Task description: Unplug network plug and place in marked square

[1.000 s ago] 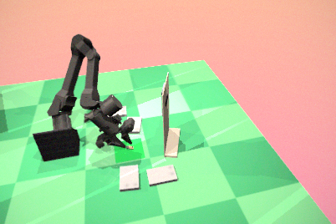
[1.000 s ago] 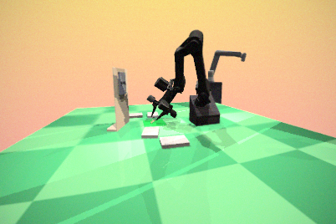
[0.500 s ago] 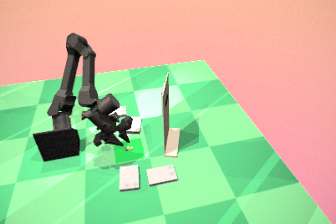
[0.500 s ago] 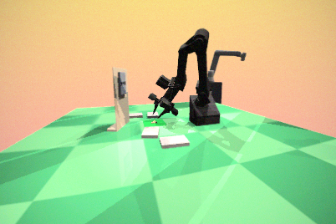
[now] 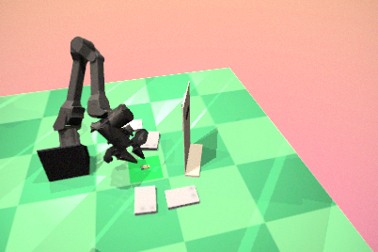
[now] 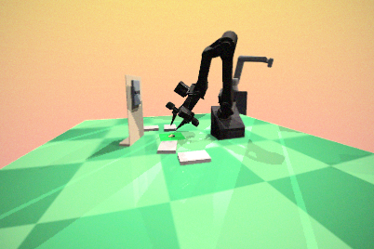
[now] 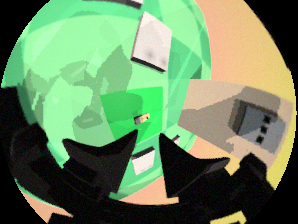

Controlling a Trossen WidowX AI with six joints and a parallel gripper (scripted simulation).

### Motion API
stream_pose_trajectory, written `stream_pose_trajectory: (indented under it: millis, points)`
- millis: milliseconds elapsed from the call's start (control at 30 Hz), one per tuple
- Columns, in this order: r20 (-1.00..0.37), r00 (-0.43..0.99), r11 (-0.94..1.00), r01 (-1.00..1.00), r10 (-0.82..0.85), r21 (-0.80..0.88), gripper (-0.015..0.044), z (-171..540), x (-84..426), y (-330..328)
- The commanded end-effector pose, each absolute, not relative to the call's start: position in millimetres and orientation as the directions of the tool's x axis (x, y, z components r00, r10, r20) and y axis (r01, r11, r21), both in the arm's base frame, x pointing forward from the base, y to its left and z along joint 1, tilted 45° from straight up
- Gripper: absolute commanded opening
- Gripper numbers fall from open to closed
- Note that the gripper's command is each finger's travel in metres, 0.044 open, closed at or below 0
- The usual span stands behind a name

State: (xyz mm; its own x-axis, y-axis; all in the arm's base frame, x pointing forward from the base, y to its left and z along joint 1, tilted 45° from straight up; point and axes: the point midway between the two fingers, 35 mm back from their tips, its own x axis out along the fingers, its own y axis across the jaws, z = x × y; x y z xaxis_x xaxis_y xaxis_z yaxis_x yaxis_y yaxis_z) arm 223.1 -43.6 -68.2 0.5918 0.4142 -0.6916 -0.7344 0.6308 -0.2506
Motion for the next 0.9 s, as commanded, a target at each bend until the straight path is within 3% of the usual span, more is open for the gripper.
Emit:
stream_pose_trajectory:
  millis: [0, 867]
  points:
    - [-0.687, 0.601, 0.628, -0.731, 0.408, -0.266, 0.0156, -64, 226, -49]
    - [-0.691, 0.598, 0.627, -0.733, 0.407, -0.265, 0.0156, -47, 225, -70]
